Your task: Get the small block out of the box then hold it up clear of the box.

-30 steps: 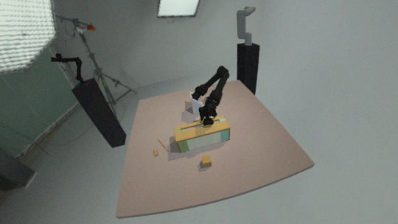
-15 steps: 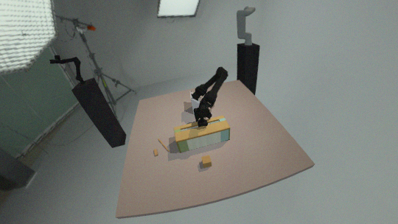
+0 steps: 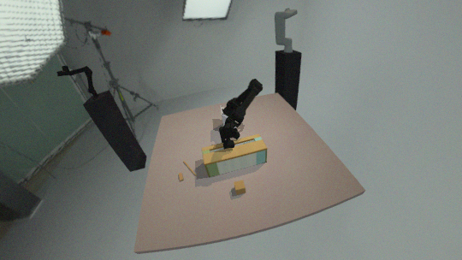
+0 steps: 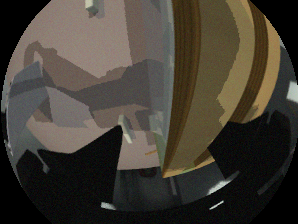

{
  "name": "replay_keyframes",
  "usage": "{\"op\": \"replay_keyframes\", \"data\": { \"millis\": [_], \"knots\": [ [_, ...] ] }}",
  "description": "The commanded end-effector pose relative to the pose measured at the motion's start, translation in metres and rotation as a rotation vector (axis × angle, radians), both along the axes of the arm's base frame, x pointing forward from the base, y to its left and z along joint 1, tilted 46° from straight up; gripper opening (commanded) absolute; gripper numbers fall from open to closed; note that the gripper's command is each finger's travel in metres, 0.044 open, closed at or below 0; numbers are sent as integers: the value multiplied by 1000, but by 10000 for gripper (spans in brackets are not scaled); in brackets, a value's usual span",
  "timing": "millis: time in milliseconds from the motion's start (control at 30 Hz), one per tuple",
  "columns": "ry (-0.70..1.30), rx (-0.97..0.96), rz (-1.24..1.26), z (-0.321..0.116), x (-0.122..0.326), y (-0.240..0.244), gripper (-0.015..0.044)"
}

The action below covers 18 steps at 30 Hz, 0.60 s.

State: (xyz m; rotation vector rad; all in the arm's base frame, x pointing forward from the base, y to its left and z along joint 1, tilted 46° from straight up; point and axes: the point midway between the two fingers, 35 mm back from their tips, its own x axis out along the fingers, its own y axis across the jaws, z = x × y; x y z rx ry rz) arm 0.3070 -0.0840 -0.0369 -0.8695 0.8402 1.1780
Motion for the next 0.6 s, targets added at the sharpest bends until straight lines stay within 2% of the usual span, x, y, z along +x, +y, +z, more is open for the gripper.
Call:
{"op": "replay_keyframes", "data": {
  "millis": [0,567],
  "knots": [
    [-2,-3,8,0,2,2,400],
    [-2,-3,8,0,2,1,400]
  ]
}}
